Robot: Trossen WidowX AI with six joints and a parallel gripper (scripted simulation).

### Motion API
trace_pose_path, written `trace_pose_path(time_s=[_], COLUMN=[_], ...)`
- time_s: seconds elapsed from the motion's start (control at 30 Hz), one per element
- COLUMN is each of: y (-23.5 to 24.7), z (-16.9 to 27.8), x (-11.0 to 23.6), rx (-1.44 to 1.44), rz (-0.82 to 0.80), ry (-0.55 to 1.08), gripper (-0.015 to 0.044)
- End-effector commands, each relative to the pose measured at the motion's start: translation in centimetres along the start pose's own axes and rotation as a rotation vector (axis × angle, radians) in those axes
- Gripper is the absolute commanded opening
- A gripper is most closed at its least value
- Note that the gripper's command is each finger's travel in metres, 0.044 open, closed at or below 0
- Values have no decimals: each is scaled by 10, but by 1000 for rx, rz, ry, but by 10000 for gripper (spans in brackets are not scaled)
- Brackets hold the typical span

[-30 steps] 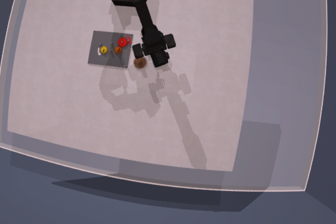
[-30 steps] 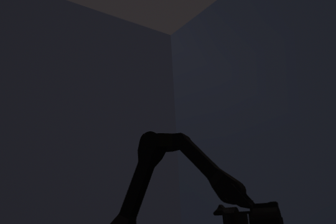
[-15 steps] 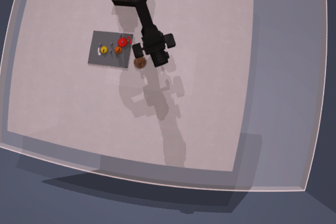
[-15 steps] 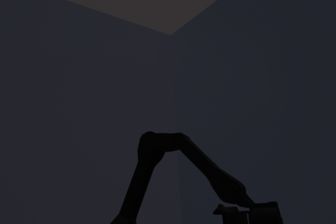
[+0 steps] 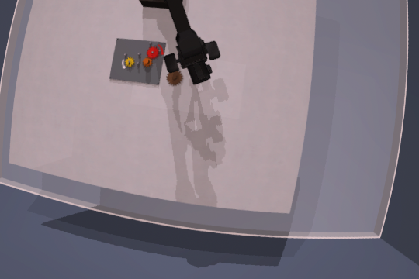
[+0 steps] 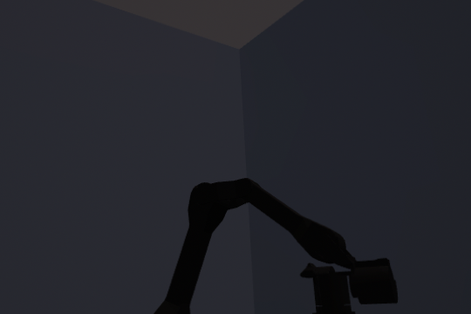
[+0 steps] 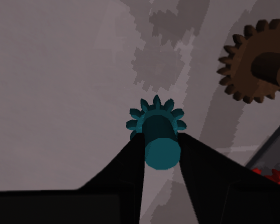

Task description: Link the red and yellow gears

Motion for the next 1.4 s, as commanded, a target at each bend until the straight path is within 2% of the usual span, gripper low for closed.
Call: trace_pose_path(time_s=[0.0, 1.0, 1.37], y=[0, 0, -16], z=[-4, 4, 1], x=[14, 103, 98], rx=[-4, -4, -4], rz=[1, 2, 3], ry=[-8, -8, -8], gripper=[0, 0, 0])
Point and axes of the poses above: the point midway between the two fingers, 35 mm back from their tips, its own x axis back along the fingers, its own y axis across the jaws, z = x × y, the point moved 3 cm from there along x, back along the fingers, and after that the axes turned 6 degrees about -x, right-handed, at the moved point
